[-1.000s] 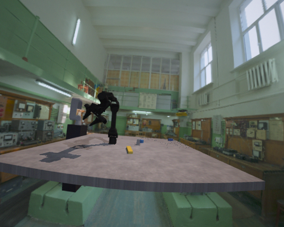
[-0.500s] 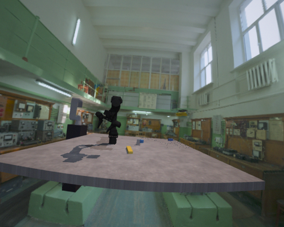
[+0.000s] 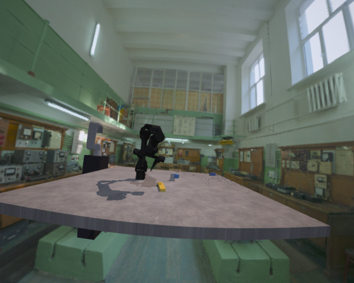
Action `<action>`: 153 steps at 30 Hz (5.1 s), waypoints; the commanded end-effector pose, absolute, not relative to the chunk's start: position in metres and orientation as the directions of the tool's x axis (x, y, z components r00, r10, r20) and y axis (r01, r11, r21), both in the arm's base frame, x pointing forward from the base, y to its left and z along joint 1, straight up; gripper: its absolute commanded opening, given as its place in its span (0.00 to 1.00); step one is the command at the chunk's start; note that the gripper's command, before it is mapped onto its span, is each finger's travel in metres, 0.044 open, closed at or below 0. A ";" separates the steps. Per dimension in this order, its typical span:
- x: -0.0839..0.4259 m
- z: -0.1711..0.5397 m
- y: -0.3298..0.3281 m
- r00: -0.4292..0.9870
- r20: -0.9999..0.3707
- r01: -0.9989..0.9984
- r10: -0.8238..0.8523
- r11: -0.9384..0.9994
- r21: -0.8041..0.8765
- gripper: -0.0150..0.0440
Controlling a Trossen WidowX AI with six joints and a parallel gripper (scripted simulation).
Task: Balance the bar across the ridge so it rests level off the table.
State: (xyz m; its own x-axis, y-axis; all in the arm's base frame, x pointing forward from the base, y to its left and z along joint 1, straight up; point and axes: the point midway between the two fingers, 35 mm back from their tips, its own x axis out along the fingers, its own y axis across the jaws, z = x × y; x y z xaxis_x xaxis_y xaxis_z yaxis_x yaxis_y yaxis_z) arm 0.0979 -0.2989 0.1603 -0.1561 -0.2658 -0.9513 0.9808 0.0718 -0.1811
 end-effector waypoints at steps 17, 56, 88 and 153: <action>0.176 0.122 -0.199 0.004 -0.998 0.984 -0.059 0.175 -0.007 0.79; 0.185 0.049 -0.180 0.015 -1.000 0.982 -0.015 0.187 0.012 0.79; 0.184 0.046 -0.181 0.012 -1.000 0.982 -0.017 0.190 0.009 0.42; 0.219 0.157 -0.136 0.018 -1.000 0.995 -0.011 0.101 0.017 0.25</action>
State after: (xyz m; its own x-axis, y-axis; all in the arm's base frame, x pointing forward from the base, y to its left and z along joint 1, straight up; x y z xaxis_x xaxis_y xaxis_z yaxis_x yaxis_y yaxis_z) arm 0.2112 -0.1471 0.1564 0.0179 -0.0132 -0.9998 0.9925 0.1213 0.0161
